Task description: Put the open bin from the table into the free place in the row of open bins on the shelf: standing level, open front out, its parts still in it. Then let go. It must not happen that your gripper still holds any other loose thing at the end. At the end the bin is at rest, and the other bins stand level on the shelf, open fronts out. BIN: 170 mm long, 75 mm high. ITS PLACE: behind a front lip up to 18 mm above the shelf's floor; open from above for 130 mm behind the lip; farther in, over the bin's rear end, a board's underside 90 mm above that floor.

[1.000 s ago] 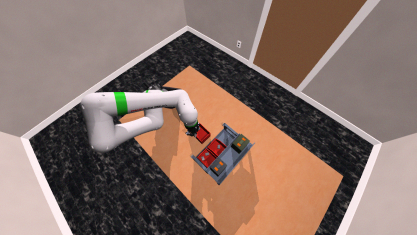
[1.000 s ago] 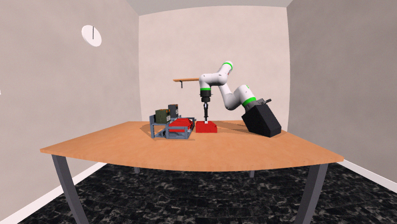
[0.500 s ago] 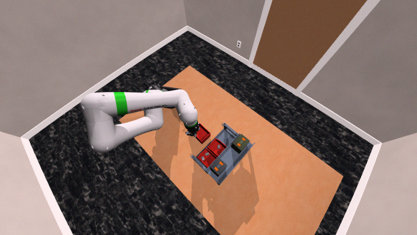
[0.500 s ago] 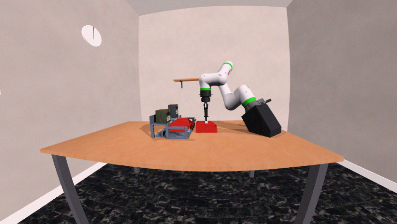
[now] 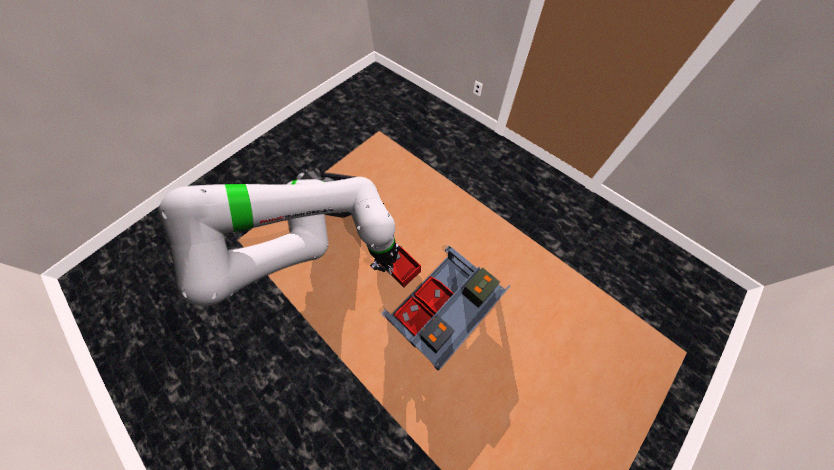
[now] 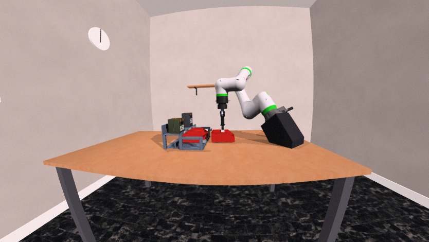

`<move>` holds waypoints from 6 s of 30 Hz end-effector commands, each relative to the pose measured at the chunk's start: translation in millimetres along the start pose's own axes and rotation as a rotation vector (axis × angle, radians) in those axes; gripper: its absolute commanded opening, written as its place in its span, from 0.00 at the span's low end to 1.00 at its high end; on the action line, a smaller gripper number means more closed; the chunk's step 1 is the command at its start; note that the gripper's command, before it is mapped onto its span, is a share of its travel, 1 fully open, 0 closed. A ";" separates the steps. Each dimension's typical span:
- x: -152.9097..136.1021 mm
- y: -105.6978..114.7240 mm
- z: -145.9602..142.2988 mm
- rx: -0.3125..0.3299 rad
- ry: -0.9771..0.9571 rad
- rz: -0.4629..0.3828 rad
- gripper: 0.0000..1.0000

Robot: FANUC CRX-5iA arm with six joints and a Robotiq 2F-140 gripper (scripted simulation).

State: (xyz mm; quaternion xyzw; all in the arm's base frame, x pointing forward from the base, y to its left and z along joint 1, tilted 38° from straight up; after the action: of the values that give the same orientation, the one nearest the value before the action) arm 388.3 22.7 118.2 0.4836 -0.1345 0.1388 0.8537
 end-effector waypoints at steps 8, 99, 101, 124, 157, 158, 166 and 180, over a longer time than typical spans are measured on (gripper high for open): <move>0.1 9.6 -0.1 0.000 0.000 0.000 0.00; -9.0 20.0 -61.3 0.000 0.016 0.000 0.00; -10.0 19.8 -68.5 0.000 0.018 0.000 0.00; -16.6 18.4 -113.0 0.000 0.029 0.000 0.00; -16.9 18.3 -115.3 0.000 0.030 0.000 0.00; -16.9 18.3 -115.3 0.000 0.030 0.000 0.00; -16.9 18.3 -115.3 0.000 0.030 0.000 0.00; -5.0 18.3 -116.1 0.000 0.030 0.000 0.00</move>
State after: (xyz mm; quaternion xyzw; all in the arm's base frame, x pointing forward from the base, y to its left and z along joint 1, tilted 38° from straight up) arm 384.5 130.5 71.8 0.4814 -0.1217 0.1460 0.8557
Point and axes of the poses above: the point where the finger pads meet when closed, its own y axis back along the fingers, its own z axis across the jaws, x = y × z, the point moved 4 cm from there along y, back along the fingers, and after that the axes turned 2 degrees about -y, right-handed, at the moved point
